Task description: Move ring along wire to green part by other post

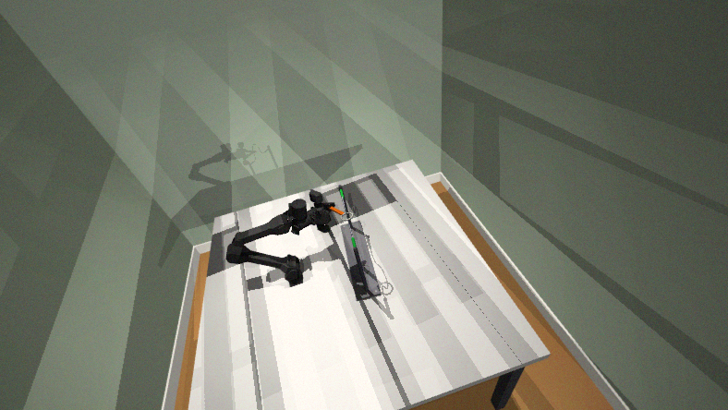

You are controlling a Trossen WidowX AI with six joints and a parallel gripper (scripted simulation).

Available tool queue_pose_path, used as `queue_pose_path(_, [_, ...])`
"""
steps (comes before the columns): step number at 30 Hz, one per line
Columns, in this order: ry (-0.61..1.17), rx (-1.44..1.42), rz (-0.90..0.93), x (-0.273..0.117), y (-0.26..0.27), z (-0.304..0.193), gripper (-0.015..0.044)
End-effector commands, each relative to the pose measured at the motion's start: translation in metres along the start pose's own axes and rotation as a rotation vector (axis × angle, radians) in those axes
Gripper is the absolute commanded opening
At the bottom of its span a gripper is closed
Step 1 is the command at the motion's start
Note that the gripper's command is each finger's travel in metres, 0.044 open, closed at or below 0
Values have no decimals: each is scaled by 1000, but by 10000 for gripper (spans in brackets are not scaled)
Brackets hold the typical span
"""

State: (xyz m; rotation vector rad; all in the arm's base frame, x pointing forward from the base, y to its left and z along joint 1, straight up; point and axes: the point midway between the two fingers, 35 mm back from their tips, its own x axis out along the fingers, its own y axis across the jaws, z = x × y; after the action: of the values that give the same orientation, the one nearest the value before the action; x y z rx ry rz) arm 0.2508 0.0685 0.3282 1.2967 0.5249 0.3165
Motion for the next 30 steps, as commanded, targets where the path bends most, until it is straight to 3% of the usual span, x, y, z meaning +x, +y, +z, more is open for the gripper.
queue_pose_path(1, [-6, -65, -50, 1, -2, 1, -150])
queue_pose_path(30, [-51, -485, -381, -2, -29, 8, -150])
